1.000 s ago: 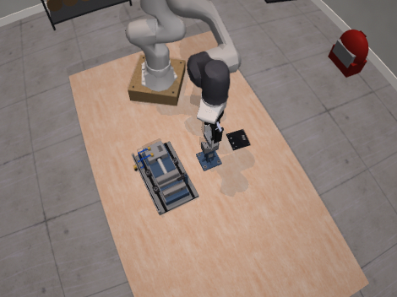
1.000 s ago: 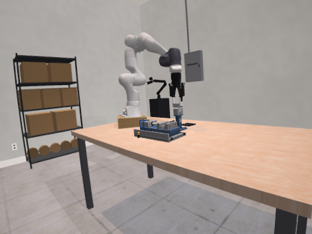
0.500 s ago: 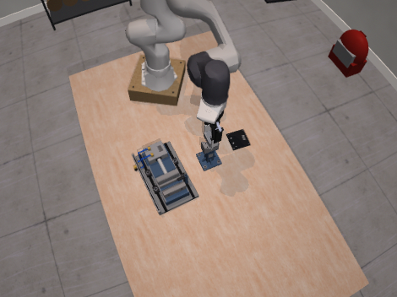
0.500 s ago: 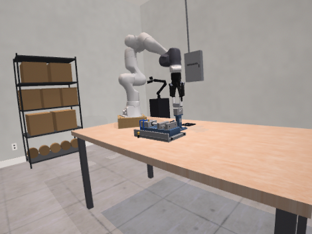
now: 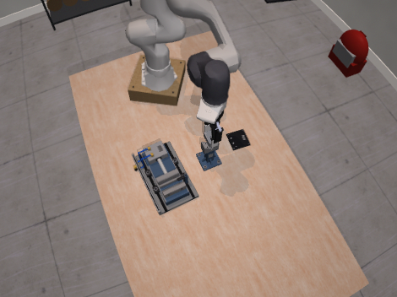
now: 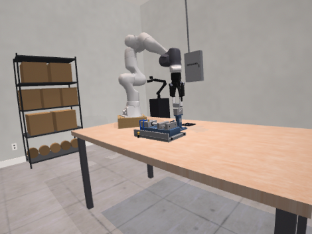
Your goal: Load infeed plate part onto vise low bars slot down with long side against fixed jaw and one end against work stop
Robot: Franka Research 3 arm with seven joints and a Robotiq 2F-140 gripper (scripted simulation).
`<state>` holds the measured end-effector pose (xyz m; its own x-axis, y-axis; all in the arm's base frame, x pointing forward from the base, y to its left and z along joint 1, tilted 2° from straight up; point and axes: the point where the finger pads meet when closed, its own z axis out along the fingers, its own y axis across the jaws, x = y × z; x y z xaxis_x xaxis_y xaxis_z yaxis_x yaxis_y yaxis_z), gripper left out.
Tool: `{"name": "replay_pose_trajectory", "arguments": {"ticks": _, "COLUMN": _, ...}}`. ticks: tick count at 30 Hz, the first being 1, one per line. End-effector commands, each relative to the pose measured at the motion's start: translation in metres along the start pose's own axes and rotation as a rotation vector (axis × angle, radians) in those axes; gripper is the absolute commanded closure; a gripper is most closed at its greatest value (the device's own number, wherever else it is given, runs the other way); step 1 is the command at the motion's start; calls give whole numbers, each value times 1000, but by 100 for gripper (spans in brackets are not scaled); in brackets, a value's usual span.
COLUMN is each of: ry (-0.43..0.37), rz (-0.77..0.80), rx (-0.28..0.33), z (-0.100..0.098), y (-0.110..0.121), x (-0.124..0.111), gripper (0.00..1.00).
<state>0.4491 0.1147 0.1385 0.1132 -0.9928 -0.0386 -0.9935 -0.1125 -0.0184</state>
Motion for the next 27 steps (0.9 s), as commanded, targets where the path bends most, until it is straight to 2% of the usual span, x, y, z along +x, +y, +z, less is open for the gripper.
{"name": "replay_pose_trajectory", "arguments": {"ticks": 1, "ry": 2, "rz": 1, "rx": 5, "z": -2, "y": -2, "x": 0, "gripper": 100}}
{"name": "replay_pose_trajectory", "arguments": {"ticks": 18, "ry": 2, "rz": 1, "rx": 5, "z": -4, "y": -2, "x": 0, "gripper": 100}}
{"name": "replay_pose_trajectory", "arguments": {"ticks": 27, "ry": 2, "rz": 1, "rx": 5, "z": -11, "y": -2, "x": 0, "gripper": 100}}
